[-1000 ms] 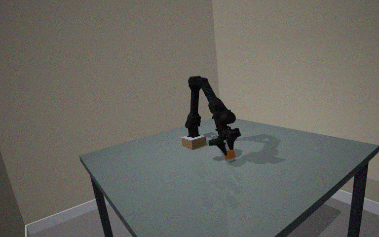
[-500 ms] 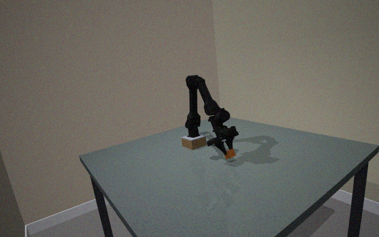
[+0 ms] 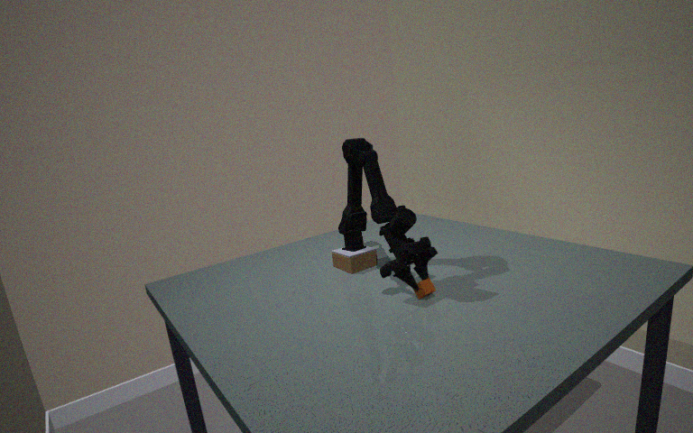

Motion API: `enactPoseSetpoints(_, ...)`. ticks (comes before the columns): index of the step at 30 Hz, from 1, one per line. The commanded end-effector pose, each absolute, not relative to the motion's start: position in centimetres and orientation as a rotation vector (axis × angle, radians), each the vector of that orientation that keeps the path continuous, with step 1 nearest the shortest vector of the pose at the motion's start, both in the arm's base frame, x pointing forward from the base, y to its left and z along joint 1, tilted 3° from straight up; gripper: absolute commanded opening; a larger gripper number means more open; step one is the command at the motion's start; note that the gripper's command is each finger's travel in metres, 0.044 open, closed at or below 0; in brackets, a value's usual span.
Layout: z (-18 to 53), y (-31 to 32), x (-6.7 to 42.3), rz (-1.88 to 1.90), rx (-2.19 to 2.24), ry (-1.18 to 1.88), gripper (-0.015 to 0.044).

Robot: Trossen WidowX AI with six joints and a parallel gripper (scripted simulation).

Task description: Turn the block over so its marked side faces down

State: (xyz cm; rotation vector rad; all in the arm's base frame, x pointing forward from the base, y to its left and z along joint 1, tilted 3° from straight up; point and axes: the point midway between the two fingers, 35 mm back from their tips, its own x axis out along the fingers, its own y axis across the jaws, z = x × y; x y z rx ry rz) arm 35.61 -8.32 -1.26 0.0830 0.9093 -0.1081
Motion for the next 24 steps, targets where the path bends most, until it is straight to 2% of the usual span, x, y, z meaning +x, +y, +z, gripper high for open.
enactPoseSetpoints(1, -2.0, -8.3, 35.7, -0.108, 0.086, 0.841, 0.0000)
enactPoseSetpoints(24, -2.2, -7.8, 34.1, -0.113, 0.065, 0.548, 0.0000)
